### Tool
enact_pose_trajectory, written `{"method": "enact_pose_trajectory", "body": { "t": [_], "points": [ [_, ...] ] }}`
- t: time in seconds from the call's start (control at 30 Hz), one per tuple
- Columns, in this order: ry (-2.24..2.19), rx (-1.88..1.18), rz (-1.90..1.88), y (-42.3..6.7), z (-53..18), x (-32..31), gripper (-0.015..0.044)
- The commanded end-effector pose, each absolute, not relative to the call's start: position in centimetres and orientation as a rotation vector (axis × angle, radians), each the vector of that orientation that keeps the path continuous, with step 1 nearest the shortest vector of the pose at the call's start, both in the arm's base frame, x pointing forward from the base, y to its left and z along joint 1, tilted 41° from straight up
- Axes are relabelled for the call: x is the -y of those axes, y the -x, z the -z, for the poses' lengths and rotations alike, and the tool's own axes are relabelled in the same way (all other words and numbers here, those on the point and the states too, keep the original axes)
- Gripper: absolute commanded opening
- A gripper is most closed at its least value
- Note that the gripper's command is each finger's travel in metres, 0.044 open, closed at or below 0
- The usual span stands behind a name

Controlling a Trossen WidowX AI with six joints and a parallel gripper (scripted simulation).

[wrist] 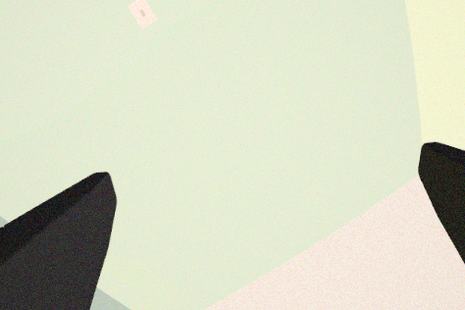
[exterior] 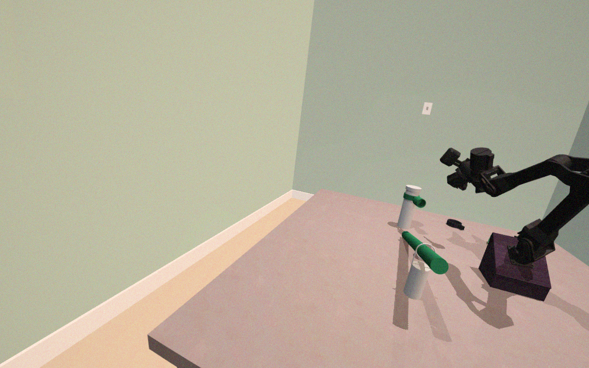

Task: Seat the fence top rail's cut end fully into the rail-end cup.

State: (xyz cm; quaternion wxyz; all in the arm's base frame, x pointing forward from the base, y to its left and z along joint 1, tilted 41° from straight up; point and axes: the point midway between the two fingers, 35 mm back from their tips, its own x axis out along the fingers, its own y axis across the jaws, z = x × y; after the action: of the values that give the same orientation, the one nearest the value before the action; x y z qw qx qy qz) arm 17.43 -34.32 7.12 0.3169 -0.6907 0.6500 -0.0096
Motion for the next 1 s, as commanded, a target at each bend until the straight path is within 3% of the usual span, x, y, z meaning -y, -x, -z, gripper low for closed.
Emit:
{"method": "enact_pose_trajectory", "body": {
  "t": [0.0, 0.37, 0.97],
  "points": [
    [1.169, -1.219, -0.037, -24.4, -3.1, 31.1, 0.044],
    [0.361, -1.029, -0.117, -27.9, -3.5, 25.1, 0.044],
    [-0.707, -1.007, -0.165, -30.0, -9.4, 17.5, 0.044]
  ]
}}
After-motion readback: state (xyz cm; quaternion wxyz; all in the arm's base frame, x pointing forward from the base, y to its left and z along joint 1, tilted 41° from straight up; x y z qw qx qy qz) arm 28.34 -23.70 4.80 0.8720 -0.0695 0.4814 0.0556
